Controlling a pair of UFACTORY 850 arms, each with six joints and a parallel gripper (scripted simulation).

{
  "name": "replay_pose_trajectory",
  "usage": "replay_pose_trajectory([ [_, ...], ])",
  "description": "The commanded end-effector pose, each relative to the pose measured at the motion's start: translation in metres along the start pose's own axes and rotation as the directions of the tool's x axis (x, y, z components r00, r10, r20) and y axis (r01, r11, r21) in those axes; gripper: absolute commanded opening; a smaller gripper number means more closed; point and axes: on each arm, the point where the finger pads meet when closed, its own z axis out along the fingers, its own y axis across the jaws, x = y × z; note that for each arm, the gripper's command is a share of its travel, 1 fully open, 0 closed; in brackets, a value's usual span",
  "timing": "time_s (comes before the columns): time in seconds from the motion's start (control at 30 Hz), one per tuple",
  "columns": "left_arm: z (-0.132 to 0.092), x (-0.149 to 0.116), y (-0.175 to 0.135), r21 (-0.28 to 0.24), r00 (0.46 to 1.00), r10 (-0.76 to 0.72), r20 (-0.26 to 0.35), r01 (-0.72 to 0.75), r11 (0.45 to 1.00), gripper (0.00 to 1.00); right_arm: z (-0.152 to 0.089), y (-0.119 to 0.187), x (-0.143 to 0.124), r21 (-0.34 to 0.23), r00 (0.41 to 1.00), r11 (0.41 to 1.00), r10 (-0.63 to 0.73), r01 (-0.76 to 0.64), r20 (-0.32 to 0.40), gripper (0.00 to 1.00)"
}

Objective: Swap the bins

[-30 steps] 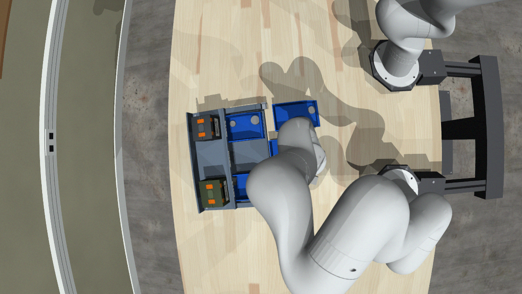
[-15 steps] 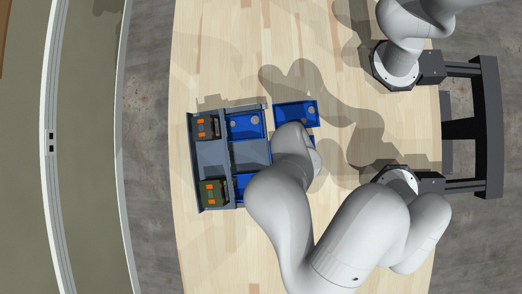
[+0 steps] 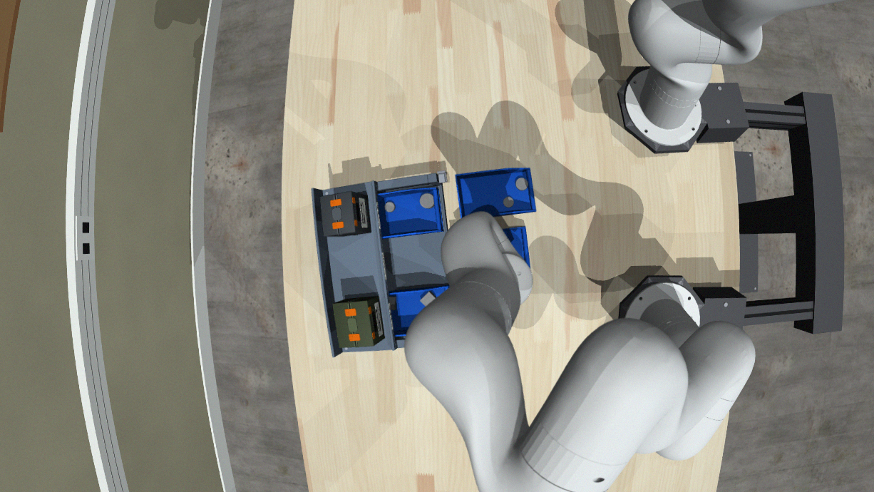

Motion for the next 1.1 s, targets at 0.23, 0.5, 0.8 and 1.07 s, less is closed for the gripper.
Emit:
replay_pose_trajectory([
  [0.23, -0.006, 0.011, 0.002, 0.046, 0.982, 0.19, 0.006, -0.19, 0.981, 0.0, -0.001, 0.0, 0.0, 0.0, 1.0, 1.0, 0.0, 0.0, -0.002, 1.0],
  [0.5, -0.011, 0.019, 0.004, 0.041, 0.945, 0.327, 0.015, -0.327, 0.944, 0.0, -0.001, 0.0, 0.0, 0.0, 1.0, 1.0, 0.0, 0.0, -0.002, 1.0],
  [0.8, -0.015, 0.027, 0.005, 0.034, 0.892, 0.452, 0.023, -0.452, 0.891, 0.0, -0.001, 0.0, 0.0, 0.0, 1.0, 1.0, 0.0, 0.0, -0.002, 1.0],
  [1.07, -0.02, 0.035, 0.006, 0.025, 0.821, 0.57, 0.029, -0.57, 0.821, 0.0, -0.001, 0.0, 0.0, 0.0, 1.0, 1.0, 0.0, 0.0, -0.002, 1.0],
])
